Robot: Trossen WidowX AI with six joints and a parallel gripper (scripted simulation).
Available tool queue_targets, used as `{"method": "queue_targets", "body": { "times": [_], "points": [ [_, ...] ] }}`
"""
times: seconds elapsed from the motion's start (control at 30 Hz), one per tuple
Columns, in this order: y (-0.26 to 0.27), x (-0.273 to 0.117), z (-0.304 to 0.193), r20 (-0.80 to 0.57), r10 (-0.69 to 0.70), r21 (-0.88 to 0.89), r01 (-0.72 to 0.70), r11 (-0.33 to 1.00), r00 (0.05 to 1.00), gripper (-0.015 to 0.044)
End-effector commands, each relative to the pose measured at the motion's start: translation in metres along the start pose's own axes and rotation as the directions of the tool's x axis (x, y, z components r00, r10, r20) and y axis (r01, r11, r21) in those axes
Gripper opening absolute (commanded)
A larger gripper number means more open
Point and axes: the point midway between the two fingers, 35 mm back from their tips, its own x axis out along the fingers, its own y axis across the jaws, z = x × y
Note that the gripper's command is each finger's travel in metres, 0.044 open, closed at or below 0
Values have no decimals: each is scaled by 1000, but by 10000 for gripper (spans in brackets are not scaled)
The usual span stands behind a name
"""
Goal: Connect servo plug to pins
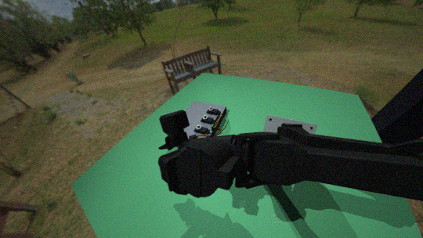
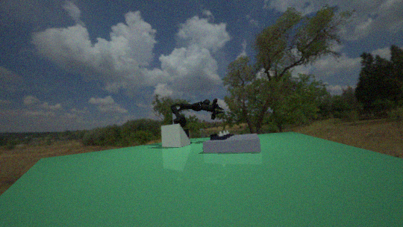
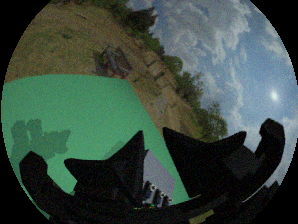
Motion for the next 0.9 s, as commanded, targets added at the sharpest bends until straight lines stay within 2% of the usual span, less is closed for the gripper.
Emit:
{"method": "queue_targets", "body": {
  "times": [0.0, 0.43, 0.87],
  "points": [
    [-17, 0, -4, -8, -65, 29, 65, 997, 998, 115],
    [-74, -10, -11, -19, -288, 115, 289, 950, 957, 115],
    [-129, -32, -18, -28, -497, 194, 492, 848, 867, 115]
  ]
}}
